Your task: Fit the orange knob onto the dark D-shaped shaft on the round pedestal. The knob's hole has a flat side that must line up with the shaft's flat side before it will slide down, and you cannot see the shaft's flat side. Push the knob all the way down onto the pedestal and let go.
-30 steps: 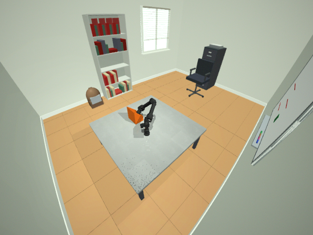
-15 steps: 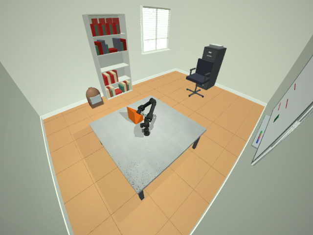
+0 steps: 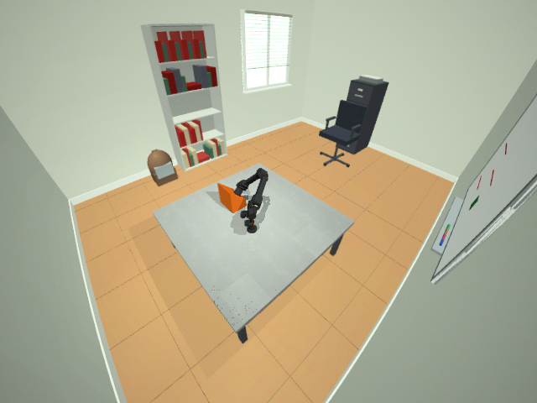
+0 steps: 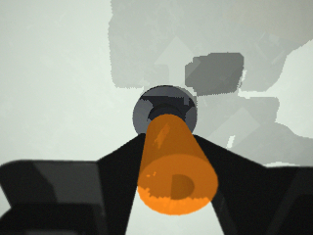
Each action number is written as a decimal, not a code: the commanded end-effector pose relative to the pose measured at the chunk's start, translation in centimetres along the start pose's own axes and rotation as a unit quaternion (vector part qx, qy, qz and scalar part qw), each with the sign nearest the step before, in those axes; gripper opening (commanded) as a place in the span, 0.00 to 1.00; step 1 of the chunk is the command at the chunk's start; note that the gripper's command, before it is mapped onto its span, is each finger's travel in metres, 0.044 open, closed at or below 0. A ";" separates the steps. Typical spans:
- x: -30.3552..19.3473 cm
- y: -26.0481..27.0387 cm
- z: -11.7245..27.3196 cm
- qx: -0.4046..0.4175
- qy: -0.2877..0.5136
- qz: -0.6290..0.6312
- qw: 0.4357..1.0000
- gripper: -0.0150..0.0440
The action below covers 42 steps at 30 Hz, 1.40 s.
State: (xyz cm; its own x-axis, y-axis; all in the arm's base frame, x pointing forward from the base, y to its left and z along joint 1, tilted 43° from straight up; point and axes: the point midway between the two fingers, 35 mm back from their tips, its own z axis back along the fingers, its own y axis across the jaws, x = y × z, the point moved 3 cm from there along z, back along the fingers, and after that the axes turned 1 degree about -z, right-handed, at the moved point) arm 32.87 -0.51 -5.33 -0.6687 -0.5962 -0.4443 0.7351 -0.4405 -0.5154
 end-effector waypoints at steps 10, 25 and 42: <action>0.0 0.0 -0.1 0.000 0.001 -0.003 1.000 0.25; 0.0 0.1 0.4 0.000 0.001 -0.065 0.998 0.25; 0.0 0.0 0.0 0.000 0.001 -0.108 0.994 0.25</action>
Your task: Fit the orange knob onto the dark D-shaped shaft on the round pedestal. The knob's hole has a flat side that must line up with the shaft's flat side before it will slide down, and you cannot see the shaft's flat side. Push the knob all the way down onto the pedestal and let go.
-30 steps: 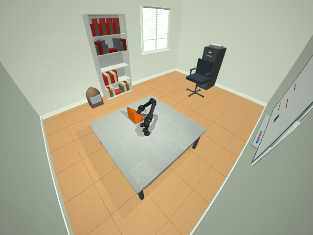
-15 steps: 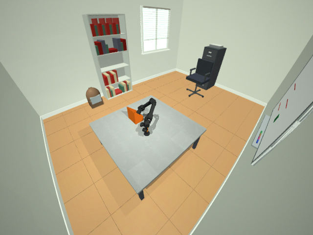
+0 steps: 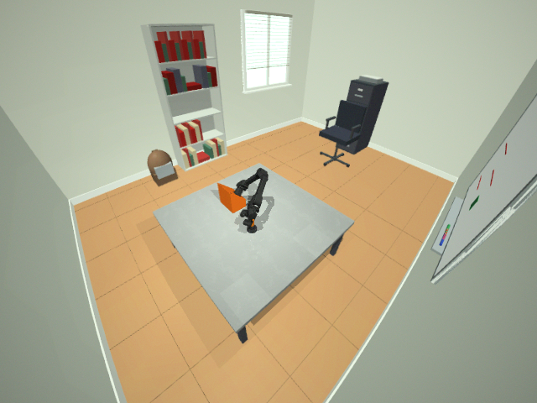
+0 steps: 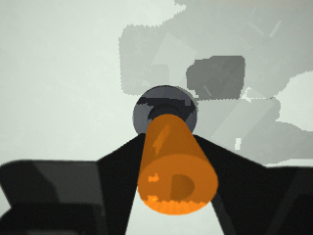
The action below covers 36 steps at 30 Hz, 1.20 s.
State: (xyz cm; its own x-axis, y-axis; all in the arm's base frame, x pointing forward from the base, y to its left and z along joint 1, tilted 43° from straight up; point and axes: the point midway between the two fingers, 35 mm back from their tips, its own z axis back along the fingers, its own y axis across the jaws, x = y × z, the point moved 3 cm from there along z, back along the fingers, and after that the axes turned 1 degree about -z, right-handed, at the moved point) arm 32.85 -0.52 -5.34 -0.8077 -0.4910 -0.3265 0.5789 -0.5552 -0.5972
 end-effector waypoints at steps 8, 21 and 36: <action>-0.1 0.0 -0.1 0.000 0.001 -0.003 1.000 0.25; -0.1 0.1 0.4 0.000 0.001 -0.087 0.996 0.25; -0.1 0.0 0.0 0.000 0.001 -0.107 0.994 0.25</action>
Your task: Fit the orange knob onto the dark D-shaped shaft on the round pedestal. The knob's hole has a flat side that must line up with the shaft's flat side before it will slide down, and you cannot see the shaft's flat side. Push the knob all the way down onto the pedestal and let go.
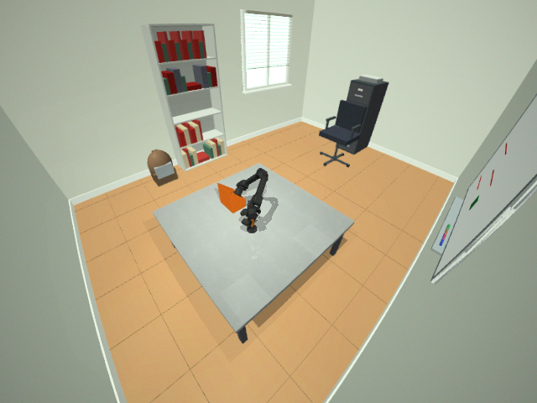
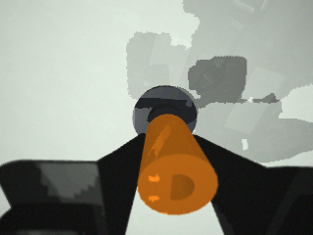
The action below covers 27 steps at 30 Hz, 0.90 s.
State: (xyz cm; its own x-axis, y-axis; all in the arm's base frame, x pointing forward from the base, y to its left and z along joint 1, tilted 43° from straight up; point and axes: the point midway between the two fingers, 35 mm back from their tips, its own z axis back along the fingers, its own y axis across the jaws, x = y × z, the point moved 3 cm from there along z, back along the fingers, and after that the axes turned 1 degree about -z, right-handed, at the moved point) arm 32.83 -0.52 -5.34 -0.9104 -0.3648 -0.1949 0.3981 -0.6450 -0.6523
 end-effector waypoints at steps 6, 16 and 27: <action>-0.1 0.0 -0.1 0.000 0.001 -0.002 1.000 0.25; -0.1 0.1 0.4 0.000 0.001 -0.065 0.998 0.25; 0.0 0.0 0.0 0.000 0.001 -0.107 0.994 0.25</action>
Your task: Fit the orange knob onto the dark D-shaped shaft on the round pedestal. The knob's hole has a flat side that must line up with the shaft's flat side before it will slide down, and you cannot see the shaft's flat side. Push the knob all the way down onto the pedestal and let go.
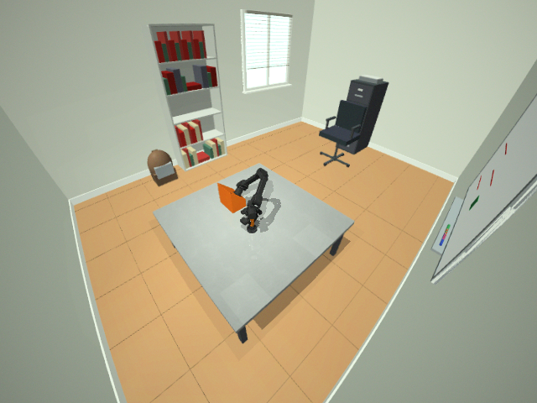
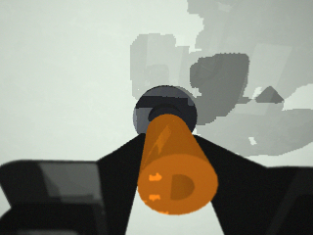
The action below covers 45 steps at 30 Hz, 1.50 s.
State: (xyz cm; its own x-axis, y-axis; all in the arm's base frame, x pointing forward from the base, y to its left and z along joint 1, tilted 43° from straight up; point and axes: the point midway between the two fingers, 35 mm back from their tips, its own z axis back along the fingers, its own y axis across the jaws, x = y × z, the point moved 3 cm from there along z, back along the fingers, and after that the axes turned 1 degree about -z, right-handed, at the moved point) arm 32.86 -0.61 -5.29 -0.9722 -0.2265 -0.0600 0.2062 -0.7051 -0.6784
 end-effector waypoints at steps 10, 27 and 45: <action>-0.1 0.0 -0.2 0.000 0.000 -0.006 1.000 0.25; -0.1 -0.1 0.3 0.000 0.000 -0.010 1.000 0.25; 0.0 0.0 -0.2 0.000 0.000 -0.110 0.994 0.25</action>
State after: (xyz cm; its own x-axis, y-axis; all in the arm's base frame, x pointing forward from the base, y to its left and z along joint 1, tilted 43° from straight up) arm 32.88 -0.55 -5.32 -0.9938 -0.0723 0.0850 -0.0041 -0.7376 -0.6752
